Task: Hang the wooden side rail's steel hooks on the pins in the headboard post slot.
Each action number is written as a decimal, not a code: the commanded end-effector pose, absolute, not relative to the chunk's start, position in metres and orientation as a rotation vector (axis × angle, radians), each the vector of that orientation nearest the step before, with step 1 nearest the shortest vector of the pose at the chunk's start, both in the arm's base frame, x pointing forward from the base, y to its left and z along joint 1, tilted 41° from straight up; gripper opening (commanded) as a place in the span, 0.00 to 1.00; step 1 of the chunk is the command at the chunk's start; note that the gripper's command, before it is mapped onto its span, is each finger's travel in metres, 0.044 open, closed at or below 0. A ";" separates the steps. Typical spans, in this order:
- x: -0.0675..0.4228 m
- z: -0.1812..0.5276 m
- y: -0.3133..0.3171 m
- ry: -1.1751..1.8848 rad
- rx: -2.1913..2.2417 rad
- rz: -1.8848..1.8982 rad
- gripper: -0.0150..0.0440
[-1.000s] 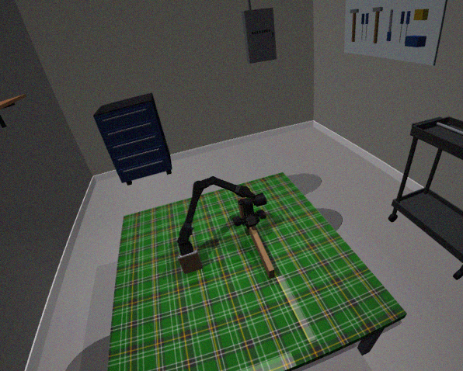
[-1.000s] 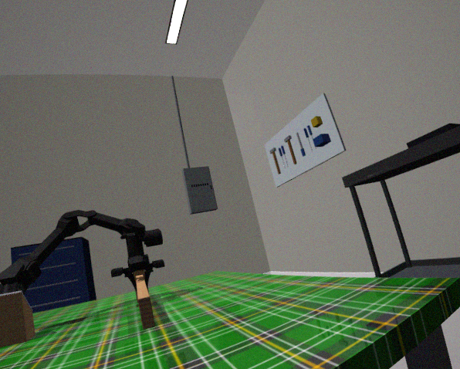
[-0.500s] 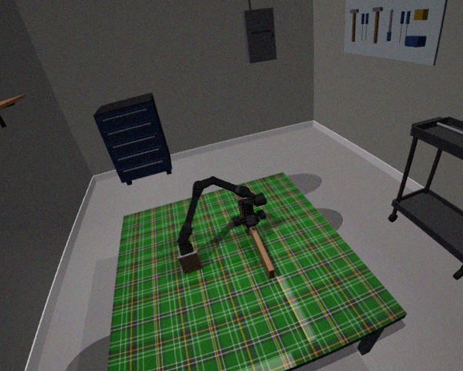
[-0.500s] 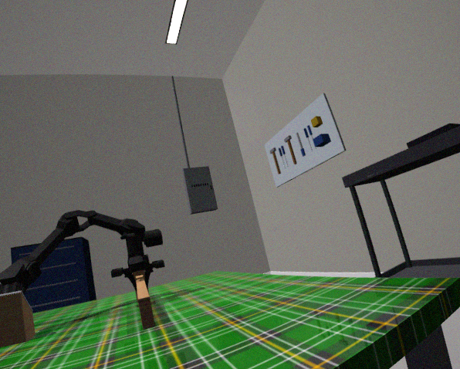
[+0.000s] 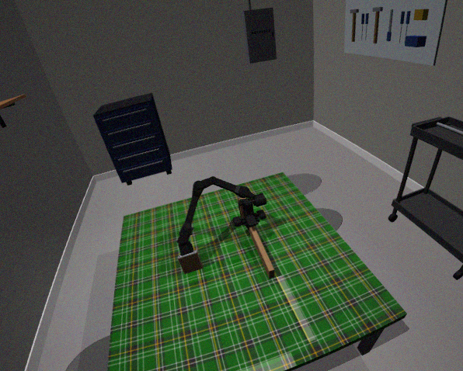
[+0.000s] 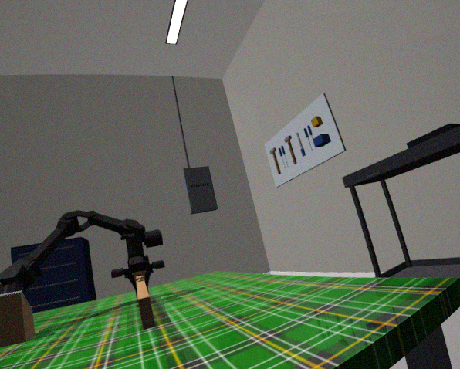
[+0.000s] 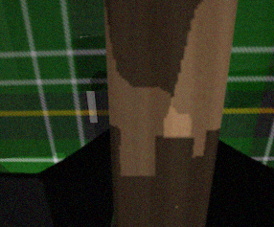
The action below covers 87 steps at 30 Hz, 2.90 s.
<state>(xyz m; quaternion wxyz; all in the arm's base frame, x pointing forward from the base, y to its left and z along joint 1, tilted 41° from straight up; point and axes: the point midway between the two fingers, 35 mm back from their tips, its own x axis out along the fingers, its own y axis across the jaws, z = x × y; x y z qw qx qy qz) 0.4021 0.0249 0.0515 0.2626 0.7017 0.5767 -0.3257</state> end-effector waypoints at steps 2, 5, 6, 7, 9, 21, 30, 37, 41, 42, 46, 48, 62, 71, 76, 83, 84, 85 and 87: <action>0.403 0.052 0.026 1.559 1.906 -0.876 0.25; 0.403 0.052 0.026 1.559 1.906 -0.876 0.25; 0.403 0.051 0.026 1.559 1.906 -0.876 0.25; 0.403 0.051 0.026 1.559 1.906 -0.876 0.25; 0.403 0.051 0.027 1.559 1.906 -0.876 0.25; 0.403 0.050 0.028 1.559 1.906 -0.876 0.25; 0.404 0.048 0.029 1.560 1.907 -0.876 0.25; 0.404 0.048 0.030 1.560 1.907 -0.876 0.25; 0.404 0.047 0.030 1.560 1.907 -0.876 0.25; 0.404 0.047 0.030 1.560 1.907 -0.876 0.25; 0.404 0.046 0.031 1.560 1.907 -0.876 0.25; 0.404 0.046 0.031 1.560 1.907 -0.876 0.25; 0.403 0.045 0.030 1.559 1.899 -0.884 0.39; 0.403 0.045 0.030 1.559 1.899 -0.884 0.79; 0.400 0.063 0.015 1.559 1.903 -0.881 1.00; 0.398 0.075 0.004 1.559 1.905 -0.878 1.00; 0.398 0.074 0.003 1.559 1.905 -0.878 1.00; 0.397 0.072 0.001 1.558 1.905 -0.878 1.00; 0.396 0.066 -0.007 1.558 1.905 -0.878 1.00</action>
